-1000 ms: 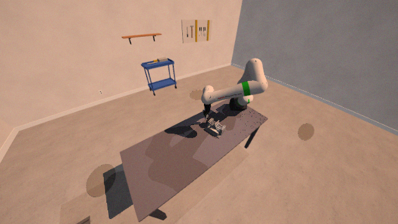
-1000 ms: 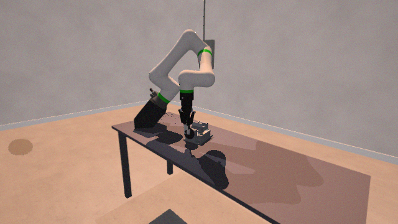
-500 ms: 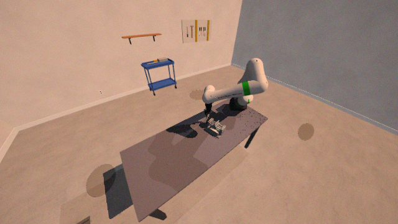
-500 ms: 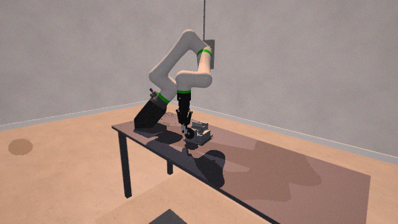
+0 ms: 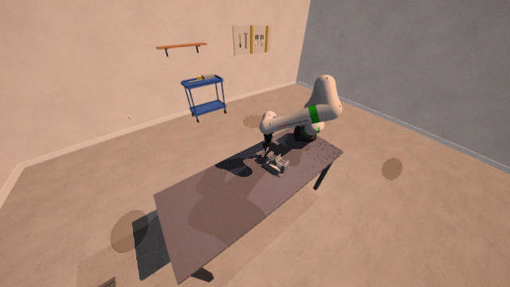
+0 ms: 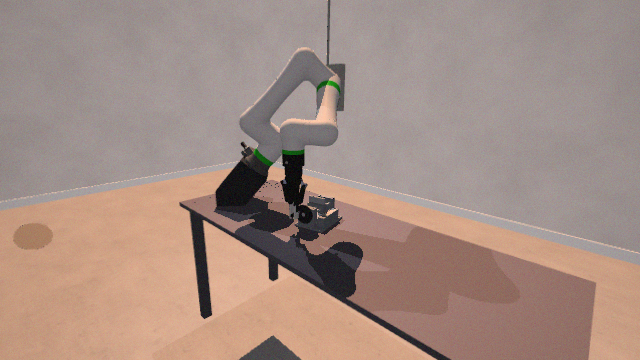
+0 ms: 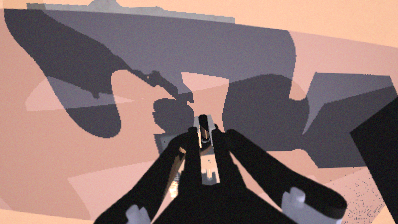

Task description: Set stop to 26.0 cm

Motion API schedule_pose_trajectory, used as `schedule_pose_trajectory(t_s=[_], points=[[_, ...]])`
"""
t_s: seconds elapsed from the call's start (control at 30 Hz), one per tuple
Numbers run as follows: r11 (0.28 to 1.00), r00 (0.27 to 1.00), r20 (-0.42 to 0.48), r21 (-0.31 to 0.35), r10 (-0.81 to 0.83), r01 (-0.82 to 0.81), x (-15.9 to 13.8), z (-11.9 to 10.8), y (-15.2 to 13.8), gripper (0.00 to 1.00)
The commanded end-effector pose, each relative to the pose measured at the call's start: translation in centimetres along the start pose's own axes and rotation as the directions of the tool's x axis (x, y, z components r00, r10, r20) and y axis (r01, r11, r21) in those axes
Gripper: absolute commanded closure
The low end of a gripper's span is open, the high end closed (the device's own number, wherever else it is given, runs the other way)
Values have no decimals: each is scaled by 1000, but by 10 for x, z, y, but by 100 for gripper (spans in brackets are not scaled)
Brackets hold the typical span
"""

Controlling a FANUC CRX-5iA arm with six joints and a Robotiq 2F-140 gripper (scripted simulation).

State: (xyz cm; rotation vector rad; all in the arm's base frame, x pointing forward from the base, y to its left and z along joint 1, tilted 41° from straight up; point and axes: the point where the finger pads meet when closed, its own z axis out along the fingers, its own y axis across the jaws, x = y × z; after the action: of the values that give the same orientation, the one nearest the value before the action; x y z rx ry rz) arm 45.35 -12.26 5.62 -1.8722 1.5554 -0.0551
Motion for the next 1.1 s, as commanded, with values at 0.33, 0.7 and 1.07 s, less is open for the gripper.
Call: schedule_pose_trajectory(t_s=[0.33,0.7,1.07], points=[[1000,1000,0,0,0,0,0,21,-5,96],[1000,1000,0,0,0,0,0,30,-14,96],[1000,1000,0,0,0,0,0,34,-27,96]])
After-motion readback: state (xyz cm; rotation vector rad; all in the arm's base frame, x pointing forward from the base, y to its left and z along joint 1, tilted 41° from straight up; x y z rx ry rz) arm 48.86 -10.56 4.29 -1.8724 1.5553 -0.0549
